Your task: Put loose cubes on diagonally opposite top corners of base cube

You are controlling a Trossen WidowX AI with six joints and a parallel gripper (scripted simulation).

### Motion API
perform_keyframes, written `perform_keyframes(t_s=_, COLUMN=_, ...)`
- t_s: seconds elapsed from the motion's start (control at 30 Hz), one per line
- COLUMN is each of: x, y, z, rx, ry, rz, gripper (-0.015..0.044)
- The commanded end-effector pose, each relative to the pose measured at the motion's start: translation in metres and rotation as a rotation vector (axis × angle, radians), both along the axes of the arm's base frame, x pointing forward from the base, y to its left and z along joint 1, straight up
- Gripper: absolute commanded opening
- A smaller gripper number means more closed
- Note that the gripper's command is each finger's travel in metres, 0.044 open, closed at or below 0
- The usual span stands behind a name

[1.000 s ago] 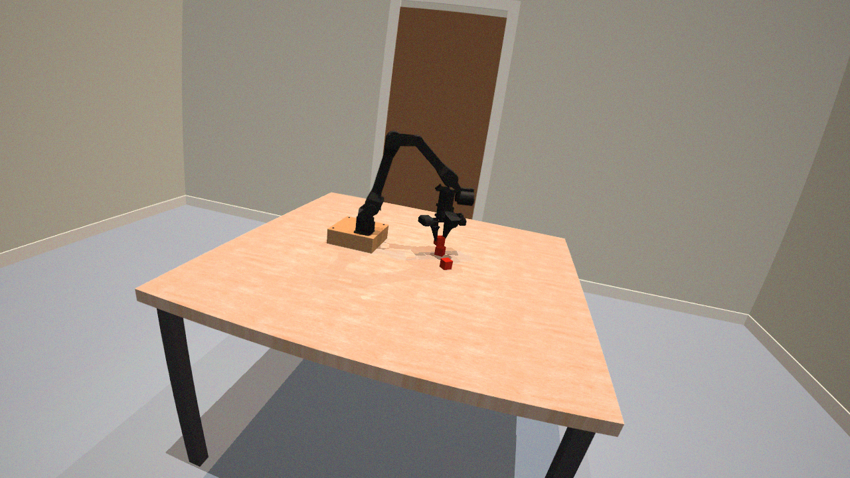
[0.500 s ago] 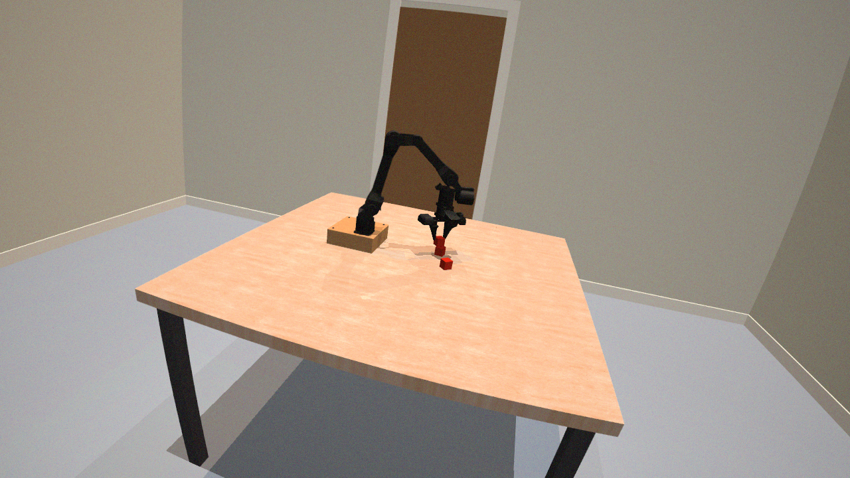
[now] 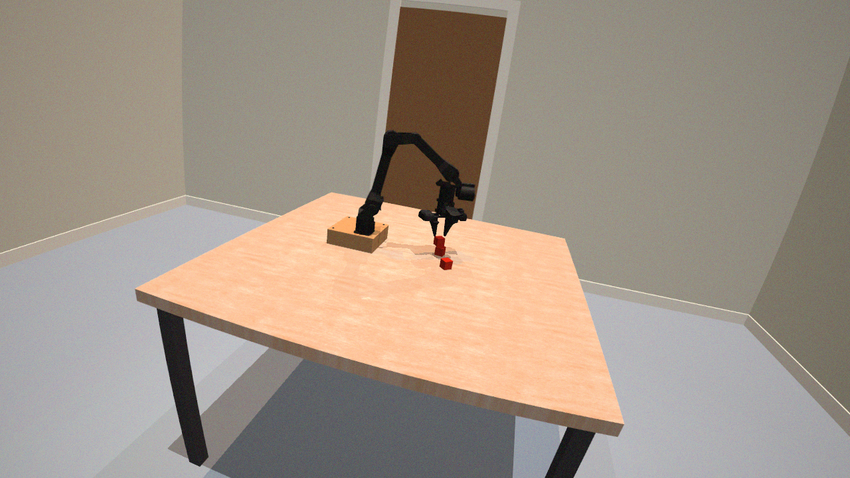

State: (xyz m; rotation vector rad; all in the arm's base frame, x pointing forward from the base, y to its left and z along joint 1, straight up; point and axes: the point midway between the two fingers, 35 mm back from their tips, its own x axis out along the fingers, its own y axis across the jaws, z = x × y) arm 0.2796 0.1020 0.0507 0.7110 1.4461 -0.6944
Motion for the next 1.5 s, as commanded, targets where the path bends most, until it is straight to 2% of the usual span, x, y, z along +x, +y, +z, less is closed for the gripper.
perform_keyframes(t_s=0.0, x=0.002, y=0.001, z=0.008, rx=0.003, ry=-0.009, rz=0.000, gripper=0.0205)
perform_keyframes(t_s=0.3, x=0.002, y=0.001, z=0.011, rx=0.003, ry=-0.009, rz=0.000, gripper=0.0205)
perform_keyframes(t_s=0.37, x=0.004, y=-0.004, z=0.011, rx=0.001, ry=-0.006, rz=0.004, gripper=0.0258)
perform_keyframes(t_s=0.87, x=0.057, y=-0.124, z=0.055, rx=-0.010, ry=-0.019, rz=0.092, gripper=0.0265)
perform_keyframes(t_s=1.03, x=0.057, y=-0.129, z=0.057, rx=-0.008, ry=-0.017, rz=0.099, gripper=0.0265)
perform_keyframes(t_s=1.3, x=0.059, y=-0.129, z=0.000, rx=-0.008, ry=-0.017, rz=0.099, gripper=0.0265)
perform_keyframes(t_s=1.47, x=0.059, y=-0.129, z=-0.006, rx=-0.008, ry=-0.017, rz=0.099, gripper=0.0265)
